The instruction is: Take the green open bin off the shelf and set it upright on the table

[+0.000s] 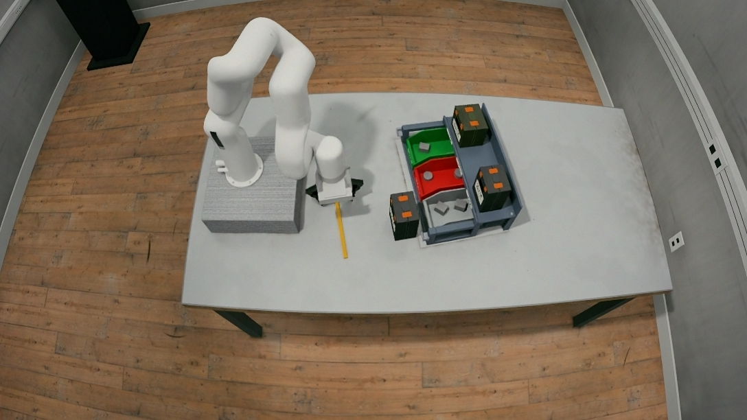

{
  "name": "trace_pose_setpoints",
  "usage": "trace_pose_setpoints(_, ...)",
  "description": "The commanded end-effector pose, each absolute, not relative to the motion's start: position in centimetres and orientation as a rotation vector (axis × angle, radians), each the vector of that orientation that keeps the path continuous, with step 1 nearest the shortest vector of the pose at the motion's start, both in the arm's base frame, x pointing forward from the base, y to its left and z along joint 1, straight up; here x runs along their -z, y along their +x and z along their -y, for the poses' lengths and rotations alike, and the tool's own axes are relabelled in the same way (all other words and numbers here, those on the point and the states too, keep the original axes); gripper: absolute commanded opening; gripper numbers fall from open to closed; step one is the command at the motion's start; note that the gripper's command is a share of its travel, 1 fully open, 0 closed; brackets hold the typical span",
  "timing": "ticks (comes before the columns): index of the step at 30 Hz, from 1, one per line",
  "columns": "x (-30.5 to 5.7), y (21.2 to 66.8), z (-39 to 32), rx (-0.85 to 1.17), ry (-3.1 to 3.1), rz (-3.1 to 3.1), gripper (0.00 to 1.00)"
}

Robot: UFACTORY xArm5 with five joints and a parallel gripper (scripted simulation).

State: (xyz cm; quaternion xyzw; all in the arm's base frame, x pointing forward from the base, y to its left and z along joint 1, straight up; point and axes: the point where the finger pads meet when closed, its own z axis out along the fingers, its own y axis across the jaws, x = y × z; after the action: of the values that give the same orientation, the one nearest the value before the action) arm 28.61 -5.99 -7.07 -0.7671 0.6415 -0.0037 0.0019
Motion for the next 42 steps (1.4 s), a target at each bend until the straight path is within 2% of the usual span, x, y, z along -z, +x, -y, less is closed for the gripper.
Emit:
trace_pose_setpoints(1, 7.0, 28.7, 6.0, 0.015, -2.406, -2.012, 1.0)
trace_pose_setpoints(7, 6.7, 28.7, 6.0, 0.015, -2.406, -2.012, 1.0)
trace_pose_setpoints(20, 2.6, 28.7, 6.0, 0.015, -2.406, -2.012, 1.0)
trace_pose_setpoints(42, -2.3, 28.6, 6.0, 0.016, -2.406, -2.012, 1.0)
